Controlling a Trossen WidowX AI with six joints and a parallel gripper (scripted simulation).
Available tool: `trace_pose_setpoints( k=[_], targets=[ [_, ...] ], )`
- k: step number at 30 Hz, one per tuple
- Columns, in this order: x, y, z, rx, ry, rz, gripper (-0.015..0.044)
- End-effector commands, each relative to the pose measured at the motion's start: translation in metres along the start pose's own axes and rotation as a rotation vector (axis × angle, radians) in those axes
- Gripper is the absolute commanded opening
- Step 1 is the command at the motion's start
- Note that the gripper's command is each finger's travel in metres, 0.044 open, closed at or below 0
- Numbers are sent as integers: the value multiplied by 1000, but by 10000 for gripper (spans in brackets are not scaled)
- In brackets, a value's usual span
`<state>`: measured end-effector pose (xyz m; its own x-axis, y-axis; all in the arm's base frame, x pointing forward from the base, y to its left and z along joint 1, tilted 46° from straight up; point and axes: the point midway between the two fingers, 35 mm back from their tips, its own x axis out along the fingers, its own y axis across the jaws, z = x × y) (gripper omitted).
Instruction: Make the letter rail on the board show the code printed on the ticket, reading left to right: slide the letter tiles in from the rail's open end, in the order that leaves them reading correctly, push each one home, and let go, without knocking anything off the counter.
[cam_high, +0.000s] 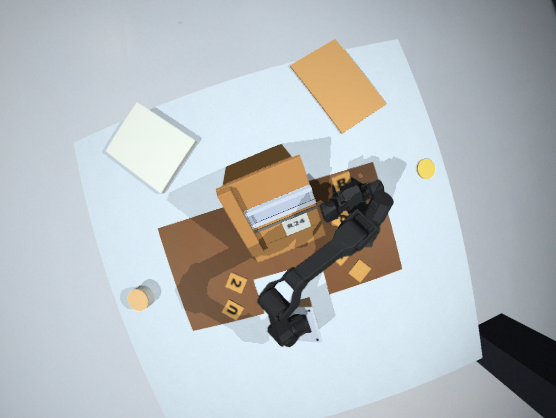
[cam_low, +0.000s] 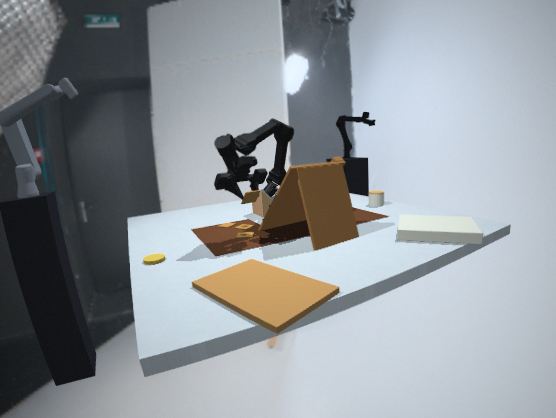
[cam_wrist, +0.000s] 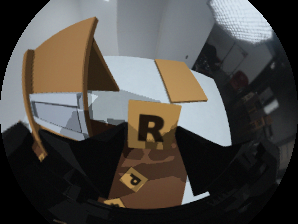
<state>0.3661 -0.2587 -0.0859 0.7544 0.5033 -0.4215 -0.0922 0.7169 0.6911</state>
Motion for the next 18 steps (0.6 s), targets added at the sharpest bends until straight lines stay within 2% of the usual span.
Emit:
trace_pose_setpoints(
  k=[1,18],
  targets=[
    [2,-1,-1,10,-9,-1,0],
    [3,4,-1,11,-9,-1,0]
  ],
)
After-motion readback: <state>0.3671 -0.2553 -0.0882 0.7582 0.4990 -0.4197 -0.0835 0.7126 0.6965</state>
